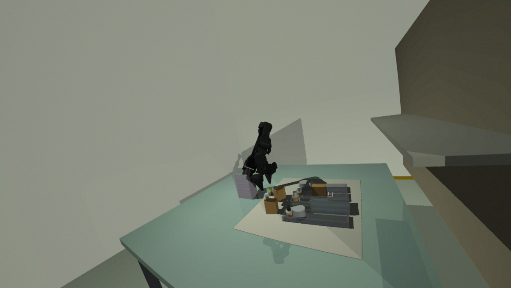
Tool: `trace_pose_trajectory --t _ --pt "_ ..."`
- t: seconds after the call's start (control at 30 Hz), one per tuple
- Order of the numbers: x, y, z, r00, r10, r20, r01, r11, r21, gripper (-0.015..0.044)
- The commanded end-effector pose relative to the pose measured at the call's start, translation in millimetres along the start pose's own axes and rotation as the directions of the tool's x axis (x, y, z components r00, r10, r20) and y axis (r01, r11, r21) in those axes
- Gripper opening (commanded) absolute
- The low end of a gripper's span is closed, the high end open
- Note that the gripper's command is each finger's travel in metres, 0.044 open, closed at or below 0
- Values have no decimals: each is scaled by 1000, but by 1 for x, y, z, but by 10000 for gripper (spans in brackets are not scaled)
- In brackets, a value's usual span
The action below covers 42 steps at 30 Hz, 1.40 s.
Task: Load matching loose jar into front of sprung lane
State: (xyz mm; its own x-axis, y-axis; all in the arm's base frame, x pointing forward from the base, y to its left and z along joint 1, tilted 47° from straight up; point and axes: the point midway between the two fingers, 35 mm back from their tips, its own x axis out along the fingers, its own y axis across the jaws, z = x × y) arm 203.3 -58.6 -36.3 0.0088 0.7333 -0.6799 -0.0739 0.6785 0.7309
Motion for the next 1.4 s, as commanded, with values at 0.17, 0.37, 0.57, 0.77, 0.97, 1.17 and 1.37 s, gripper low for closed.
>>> trace_pose_trajectory --t 0.17,0.37,0.57,0.77,0.97,1.17,1.37 --pt "25 9 -12 999 -18 -47 18 1000 10 440" --pt "41 9 -14 999 -17 -47 18 1000 10 440" --pt "51 9 -15 999 -17 -47 17 1000 10 440" --pt "57 9 -15 999 -16 -47 17 1000 10 440" --pt "66 8 -15 999 -17 -47 17 1000 10 440" --pt "76 8 -16 999 -16 -46 16 1000 10 440" --pt "85 9 -17 999 -15 -47 15 1000 10 440"
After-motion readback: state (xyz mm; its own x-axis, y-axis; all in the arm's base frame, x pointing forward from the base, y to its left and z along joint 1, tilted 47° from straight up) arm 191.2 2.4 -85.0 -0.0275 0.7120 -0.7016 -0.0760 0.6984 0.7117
